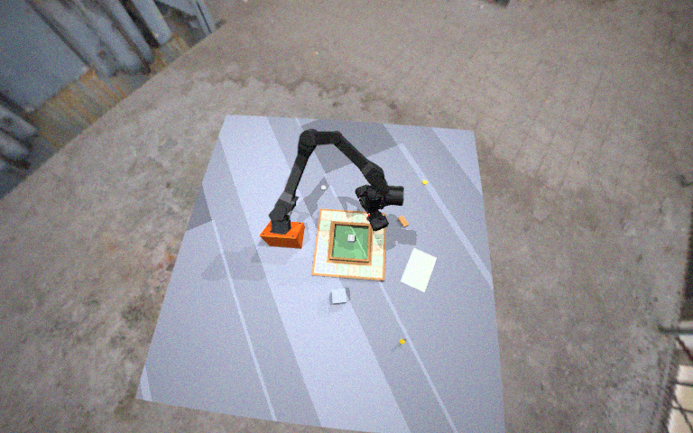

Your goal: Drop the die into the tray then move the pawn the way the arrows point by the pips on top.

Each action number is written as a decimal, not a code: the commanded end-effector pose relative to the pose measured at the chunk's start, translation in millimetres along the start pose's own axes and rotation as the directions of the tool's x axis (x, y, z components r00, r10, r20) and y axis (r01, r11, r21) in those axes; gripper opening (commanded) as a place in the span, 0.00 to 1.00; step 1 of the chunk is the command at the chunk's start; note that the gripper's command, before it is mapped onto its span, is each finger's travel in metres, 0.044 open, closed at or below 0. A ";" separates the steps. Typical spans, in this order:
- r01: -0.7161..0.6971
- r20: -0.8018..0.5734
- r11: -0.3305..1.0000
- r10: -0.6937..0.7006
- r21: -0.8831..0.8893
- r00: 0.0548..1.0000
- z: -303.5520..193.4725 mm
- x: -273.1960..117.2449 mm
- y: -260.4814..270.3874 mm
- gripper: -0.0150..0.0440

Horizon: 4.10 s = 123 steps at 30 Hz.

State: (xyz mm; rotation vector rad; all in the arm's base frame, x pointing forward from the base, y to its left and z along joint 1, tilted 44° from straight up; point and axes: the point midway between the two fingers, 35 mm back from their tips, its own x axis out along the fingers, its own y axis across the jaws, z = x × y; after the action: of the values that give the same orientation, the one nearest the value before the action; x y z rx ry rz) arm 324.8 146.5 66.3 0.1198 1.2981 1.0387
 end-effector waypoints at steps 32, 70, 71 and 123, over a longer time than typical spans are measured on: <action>0.003 -0.001 1.000 -0.003 -0.003 1.000 0.6 7.5 -1.6 0.25; 0.006 -0.007 1.000 -0.006 0.009 1.000 -60.2 -89.0 -14.4 0.25; 0.006 -0.008 1.000 -0.006 0.010 1.000 -63.9 -87.8 -15.0 0.25; -0.005 -0.009 1.000 0.005 0.012 1.000 -206.5 7.3 1.4 0.25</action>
State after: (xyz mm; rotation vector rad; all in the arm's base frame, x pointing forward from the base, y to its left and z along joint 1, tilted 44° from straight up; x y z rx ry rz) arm 156.3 49.8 0.4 0.1185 1.3110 1.0345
